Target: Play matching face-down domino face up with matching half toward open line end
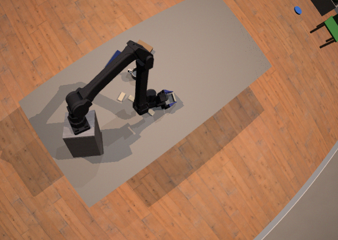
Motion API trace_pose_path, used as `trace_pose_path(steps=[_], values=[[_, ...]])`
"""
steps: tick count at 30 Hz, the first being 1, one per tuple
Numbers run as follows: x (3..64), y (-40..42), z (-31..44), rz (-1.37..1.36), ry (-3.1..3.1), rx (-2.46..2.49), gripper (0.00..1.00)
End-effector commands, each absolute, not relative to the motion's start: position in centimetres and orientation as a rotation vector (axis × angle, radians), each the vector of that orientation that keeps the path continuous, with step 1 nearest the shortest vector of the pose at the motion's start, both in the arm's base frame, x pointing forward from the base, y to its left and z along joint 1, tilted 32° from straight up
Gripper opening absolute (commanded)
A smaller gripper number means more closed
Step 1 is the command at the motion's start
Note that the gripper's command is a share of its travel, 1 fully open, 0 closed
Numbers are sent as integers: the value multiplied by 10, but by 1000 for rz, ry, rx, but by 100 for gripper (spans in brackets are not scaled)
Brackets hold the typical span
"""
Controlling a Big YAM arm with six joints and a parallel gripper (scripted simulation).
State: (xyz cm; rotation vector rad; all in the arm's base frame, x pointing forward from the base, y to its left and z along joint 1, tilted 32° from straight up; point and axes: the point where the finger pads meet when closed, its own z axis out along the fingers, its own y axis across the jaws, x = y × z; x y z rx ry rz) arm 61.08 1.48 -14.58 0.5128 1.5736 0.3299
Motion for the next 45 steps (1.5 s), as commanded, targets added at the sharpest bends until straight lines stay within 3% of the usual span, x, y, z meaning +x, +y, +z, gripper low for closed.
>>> trace_pose_path(steps=[1,45], values=[[612,13,-143,329,1567,514,74],[608,12,-140,334,1518,503,74]])
